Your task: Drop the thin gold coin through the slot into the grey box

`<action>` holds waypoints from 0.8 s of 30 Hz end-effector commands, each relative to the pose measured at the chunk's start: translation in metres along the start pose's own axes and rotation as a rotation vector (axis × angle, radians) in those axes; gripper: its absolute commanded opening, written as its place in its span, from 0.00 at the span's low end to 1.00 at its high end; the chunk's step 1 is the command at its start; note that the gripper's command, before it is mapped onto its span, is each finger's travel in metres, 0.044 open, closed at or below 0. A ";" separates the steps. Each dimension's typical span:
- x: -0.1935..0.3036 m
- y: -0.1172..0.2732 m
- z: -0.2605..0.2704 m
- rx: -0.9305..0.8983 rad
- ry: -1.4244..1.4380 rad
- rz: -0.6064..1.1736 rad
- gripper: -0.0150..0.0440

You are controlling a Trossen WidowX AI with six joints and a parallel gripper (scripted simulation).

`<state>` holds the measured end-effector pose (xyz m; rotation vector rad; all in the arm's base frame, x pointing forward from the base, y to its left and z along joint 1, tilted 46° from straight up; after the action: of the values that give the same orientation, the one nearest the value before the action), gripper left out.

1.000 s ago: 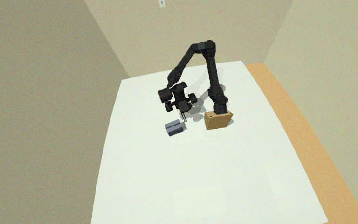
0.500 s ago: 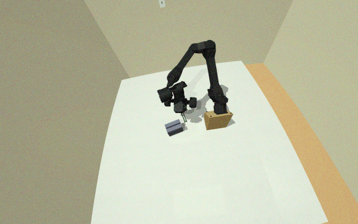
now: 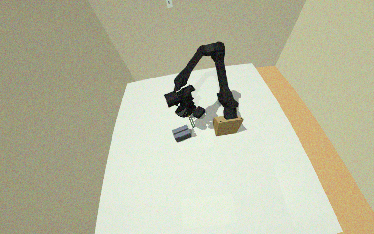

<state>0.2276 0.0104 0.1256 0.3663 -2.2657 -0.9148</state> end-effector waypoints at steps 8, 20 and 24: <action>-0.001 0.000 0.000 -0.005 -0.391 -0.001 0.25; -0.002 0.001 0.000 -0.005 -0.548 0.000 0.25; -0.010 0.001 -0.001 -0.006 -0.548 -0.001 0.25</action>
<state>0.2304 0.0123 0.1240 0.1218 -2.7457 -1.1138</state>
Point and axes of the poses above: the point midway between the two fingers, 35 mm back from their tips, its own y axis back along the fingers, its own z axis across the jaws, x = y × z, the point moved 9 cm from there along y, back along the fingers, and after that the axes turned 4 degrees about -y, right-handed, at the moved point
